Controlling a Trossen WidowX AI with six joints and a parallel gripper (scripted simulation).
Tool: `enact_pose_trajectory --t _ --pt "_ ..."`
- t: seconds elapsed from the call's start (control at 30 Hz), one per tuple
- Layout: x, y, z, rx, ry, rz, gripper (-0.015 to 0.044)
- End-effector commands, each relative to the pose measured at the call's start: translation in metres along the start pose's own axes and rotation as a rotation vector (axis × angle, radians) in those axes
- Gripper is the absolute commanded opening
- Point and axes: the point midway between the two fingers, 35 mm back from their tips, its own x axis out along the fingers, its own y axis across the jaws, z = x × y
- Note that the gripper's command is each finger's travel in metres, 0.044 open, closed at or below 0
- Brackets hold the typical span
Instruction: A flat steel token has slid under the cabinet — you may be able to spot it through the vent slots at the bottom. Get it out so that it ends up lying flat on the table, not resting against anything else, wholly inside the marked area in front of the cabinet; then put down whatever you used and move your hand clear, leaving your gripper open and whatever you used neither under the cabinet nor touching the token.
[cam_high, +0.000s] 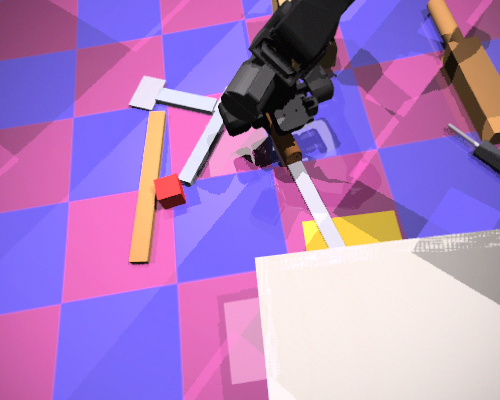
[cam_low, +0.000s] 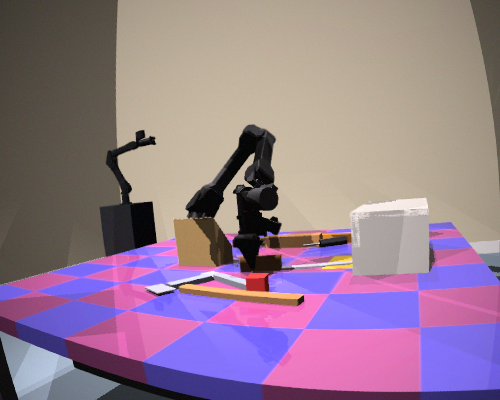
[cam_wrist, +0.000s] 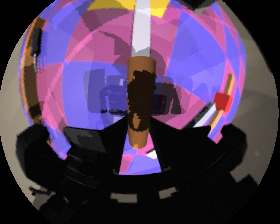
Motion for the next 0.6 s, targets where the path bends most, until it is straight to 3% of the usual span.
enact_pose_trajectory --t 0.0,0.57 --pt "-0.0006 0.0000 0.0003 -0.036 0.001 0.000 0.0000" --pt "-0.0017 0.0000 0.0004 -0.167 0.003 0.000 0.0000"
